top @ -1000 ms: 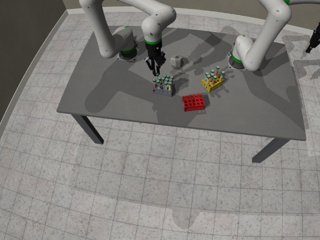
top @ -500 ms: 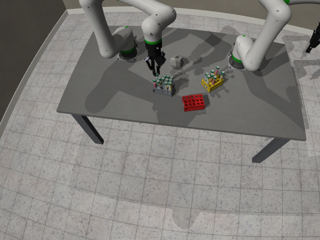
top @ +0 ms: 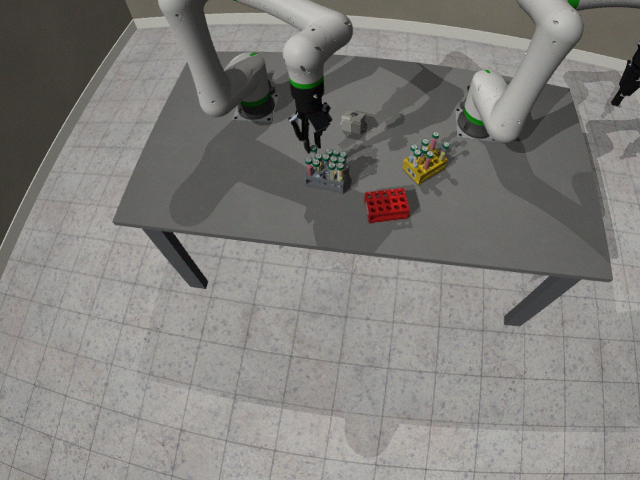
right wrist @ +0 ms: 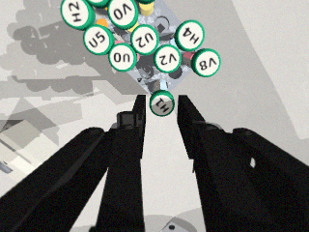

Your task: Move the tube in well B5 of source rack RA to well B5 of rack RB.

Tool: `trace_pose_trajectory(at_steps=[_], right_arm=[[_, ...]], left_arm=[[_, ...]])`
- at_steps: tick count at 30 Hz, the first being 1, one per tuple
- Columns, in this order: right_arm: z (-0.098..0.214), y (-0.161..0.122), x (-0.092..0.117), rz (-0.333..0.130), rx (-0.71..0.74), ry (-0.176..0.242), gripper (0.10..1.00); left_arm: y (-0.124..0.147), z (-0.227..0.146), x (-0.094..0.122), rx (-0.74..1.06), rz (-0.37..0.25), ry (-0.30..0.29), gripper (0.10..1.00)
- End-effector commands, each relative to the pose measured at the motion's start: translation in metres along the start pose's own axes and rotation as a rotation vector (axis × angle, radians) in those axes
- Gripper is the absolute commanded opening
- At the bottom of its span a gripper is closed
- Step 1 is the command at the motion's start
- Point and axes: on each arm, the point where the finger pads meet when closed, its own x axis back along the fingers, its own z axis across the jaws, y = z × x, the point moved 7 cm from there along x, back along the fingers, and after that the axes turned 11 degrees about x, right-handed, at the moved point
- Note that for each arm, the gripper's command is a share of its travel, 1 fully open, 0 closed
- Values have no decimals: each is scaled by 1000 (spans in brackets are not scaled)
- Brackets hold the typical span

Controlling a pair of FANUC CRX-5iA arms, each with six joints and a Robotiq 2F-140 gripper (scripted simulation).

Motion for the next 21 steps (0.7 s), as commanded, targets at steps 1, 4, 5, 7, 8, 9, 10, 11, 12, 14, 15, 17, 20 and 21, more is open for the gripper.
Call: trace_pose_trajectory(at_steps=[1,4,5,7,8,9,10,11,12,14,15,17,20,21], right_arm=[[0,0,1,2,0,0,282],[0,0,1,2,0,0,282],[0,0,1,2,0,0,282],[0,0,6,2,0,0,282],[0,0,9,2,0,0,282],[0,0,11,2,0,0,282],[0,0,14,2,0,0,282],[0,0,17,2,0,0,282],[0,0,19,2,0,0,282],[0,0,25,2,0,0,282],[0,0,27,2,0,0,282],[0,0,27,2,0,0,282],[0,0,35,2,0,0,282],[0,0,38,2,0,0,282]], left_arm=[[0,0,1,0,2,1,99],[0,0,1,0,2,1,99],[0,0,1,0,2,1,99],[0,0,1,0,2,1,99],[0,0,1,0,2,1,99],[0,0,1,0,2,1,99],[0,0,1,0,2,1,99],[0,0,1,0,2,1,99],[0,0,1,0,2,1,99],[0,0,1,0,2,1,99],[0,0,1,0,2,1,99],[0,0,1,0,2,1,99],[0,0,1,0,2,1,99],[0,0,1,0,2,1,99]])
